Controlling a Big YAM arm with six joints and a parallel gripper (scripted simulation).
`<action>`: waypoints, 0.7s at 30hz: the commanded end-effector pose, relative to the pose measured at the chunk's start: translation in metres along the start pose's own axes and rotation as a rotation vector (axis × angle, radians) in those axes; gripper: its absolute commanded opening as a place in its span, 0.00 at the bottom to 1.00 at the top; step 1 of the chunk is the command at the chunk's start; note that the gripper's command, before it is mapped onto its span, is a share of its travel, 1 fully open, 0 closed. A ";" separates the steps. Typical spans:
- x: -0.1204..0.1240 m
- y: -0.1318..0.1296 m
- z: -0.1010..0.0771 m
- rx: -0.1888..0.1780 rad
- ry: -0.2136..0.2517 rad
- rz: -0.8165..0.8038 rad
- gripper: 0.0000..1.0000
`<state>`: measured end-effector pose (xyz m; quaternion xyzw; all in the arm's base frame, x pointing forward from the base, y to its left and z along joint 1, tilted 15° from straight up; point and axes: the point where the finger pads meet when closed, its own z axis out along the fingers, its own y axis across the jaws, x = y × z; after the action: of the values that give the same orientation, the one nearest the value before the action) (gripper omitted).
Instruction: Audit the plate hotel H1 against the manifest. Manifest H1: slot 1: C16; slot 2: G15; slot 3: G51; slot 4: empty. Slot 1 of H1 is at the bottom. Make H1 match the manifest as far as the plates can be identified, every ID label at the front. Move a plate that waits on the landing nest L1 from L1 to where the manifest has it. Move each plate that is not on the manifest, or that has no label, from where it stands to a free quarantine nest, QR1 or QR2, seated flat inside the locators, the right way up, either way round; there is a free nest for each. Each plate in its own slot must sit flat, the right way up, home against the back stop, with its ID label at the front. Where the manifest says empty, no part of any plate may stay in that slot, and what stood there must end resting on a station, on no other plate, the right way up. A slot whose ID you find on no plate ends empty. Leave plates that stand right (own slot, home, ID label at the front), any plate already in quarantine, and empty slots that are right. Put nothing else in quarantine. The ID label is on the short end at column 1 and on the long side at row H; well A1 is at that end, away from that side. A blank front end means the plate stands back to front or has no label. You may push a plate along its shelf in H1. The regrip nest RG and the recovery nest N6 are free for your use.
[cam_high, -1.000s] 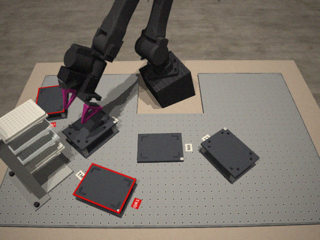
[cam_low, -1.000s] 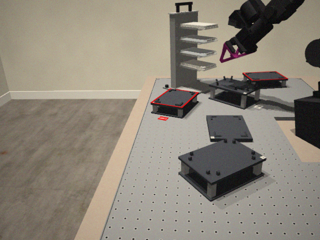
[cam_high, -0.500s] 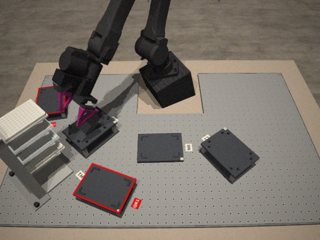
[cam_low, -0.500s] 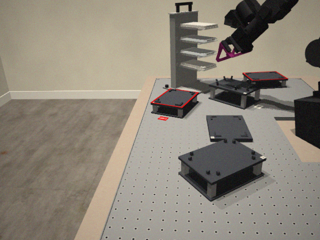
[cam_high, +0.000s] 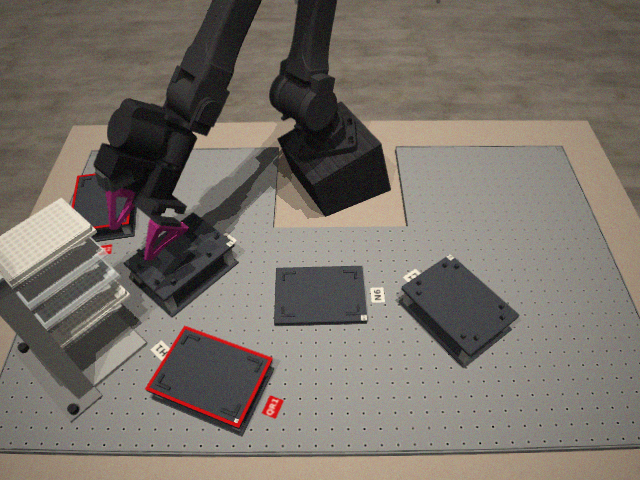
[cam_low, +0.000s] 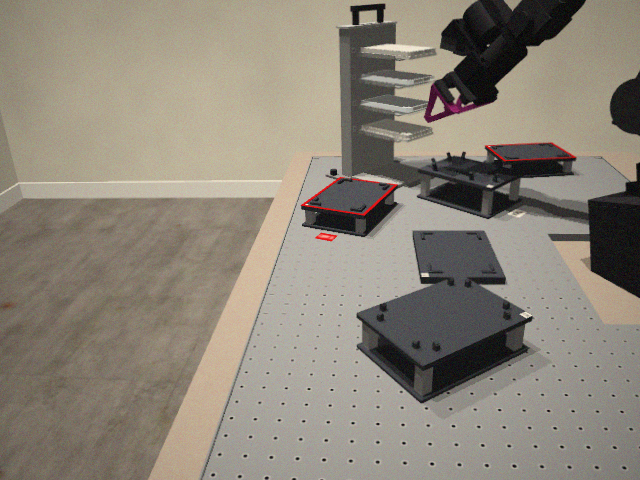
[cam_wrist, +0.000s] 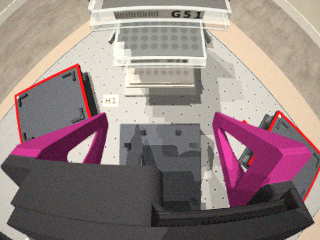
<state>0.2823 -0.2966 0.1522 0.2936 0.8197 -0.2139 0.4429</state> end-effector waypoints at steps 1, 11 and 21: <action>-0.046 0.001 0.004 -0.002 -0.081 0.004 1.00; -0.054 0.001 0.013 -0.002 -0.081 0.004 1.00; -0.062 0.002 0.021 -0.002 -0.081 0.004 1.00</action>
<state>0.3010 -0.3127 0.1579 0.2934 0.8200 -0.2136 0.4426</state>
